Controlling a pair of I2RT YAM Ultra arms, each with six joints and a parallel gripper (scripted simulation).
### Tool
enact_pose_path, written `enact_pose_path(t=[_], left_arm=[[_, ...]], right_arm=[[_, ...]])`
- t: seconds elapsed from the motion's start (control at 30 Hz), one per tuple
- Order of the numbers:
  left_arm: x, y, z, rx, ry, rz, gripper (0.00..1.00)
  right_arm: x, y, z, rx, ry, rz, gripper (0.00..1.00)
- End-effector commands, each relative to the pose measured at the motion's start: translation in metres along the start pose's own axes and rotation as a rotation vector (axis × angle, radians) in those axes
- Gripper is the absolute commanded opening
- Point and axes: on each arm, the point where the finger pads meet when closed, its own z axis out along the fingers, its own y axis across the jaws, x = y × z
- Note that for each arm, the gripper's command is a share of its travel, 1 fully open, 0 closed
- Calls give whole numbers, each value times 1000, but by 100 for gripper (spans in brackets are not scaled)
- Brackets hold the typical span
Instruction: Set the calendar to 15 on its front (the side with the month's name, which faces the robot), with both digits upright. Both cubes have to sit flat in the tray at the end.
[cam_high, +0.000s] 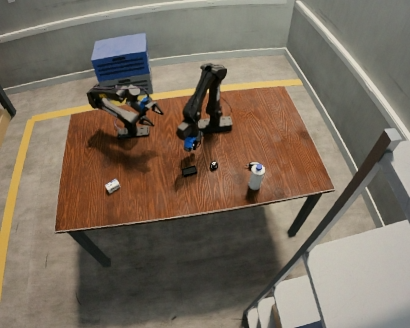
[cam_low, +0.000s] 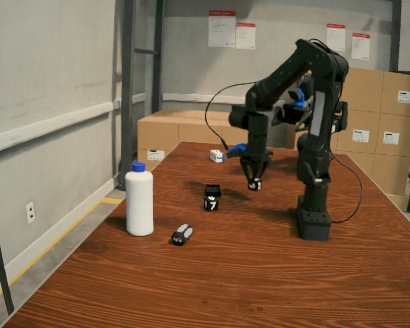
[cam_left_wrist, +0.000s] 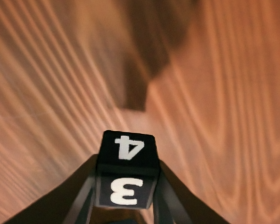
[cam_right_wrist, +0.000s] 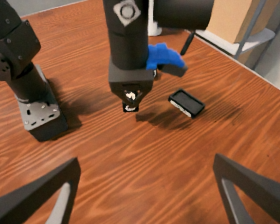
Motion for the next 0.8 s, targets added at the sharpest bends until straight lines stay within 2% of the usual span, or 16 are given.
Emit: enact_pose_path(t=[0.0,0.17,0.27,0.37,0.57,0.77], left_arm=[[-1,0,-25,-14,-5,4,26],[-16,-4,-14,1,-67,-5,26],[-9,-4,11,-3,-47,-5,26],[-1,-6,23,7,-27,0,26],[10,-3,26,2,-3,4,26],[7,-5,25,12,-3,194,26]], right_arm=[[-5,0,-7,-2,-18,0,100],[-5,0,-7,-2,-18,0,100],[-5,0,-7,-2,-18,0,100],[-5,0,-7,-2,-18,0,100],[-5,0,-7,-2,-18,0,100],[-5,0,-7,-2,-18,0,100]])
